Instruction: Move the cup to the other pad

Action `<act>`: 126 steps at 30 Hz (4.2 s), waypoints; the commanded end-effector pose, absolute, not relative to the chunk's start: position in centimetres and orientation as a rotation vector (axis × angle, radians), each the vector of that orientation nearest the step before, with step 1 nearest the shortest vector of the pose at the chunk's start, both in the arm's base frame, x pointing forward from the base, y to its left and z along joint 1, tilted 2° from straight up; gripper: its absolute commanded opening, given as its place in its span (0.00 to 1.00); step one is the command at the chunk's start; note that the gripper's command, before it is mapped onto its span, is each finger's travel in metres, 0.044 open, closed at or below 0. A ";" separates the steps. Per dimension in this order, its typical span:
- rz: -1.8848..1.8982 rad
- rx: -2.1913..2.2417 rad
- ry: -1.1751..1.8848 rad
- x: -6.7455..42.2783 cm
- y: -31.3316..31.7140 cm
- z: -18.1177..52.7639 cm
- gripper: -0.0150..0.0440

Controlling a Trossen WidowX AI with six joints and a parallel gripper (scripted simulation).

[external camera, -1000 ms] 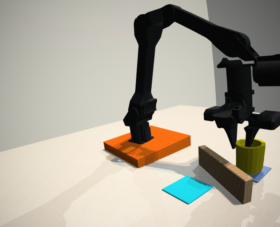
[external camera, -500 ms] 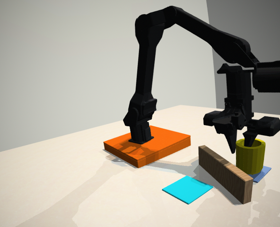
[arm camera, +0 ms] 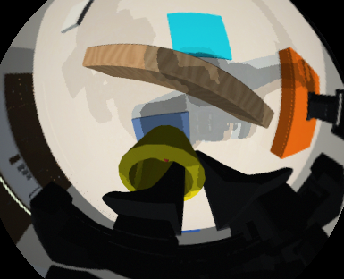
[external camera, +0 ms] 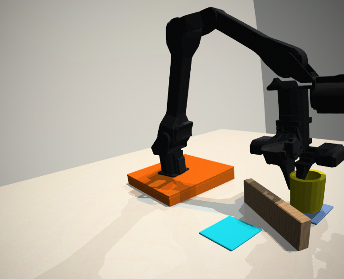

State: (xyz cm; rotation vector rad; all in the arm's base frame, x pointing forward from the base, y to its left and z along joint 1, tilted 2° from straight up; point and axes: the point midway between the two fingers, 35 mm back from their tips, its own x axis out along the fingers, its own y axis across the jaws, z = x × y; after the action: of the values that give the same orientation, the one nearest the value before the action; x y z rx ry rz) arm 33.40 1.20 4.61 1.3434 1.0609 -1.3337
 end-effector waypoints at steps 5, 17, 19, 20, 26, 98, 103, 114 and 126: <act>-1.334 1.343 1.061 33.4 1.2 4.6 0.25; -1.335 1.343 1.059 33.6 1.3 7.7 0.25; -1.335 1.343 1.059 33.6 1.4 8.3 0.25; -1.336 1.343 1.059 33.6 1.4 8.6 0.25; -1.336 1.342 1.058 33.7 1.5 10.4 0.25; -1.344 1.334 1.053 27.4 -7.5 12.6 0.25; -1.345 1.333 1.053 26.8 -8.4 12.7 0.25; -1.346 1.331 1.052 25.5 -10.3 12.8 0.25; -1.348 1.329 1.052 24.0 -12.1 12.8 0.25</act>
State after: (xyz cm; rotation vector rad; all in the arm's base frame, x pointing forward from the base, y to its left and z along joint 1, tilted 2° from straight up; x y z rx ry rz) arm 24.54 -11.65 12.87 1.3310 1.0455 -1.3498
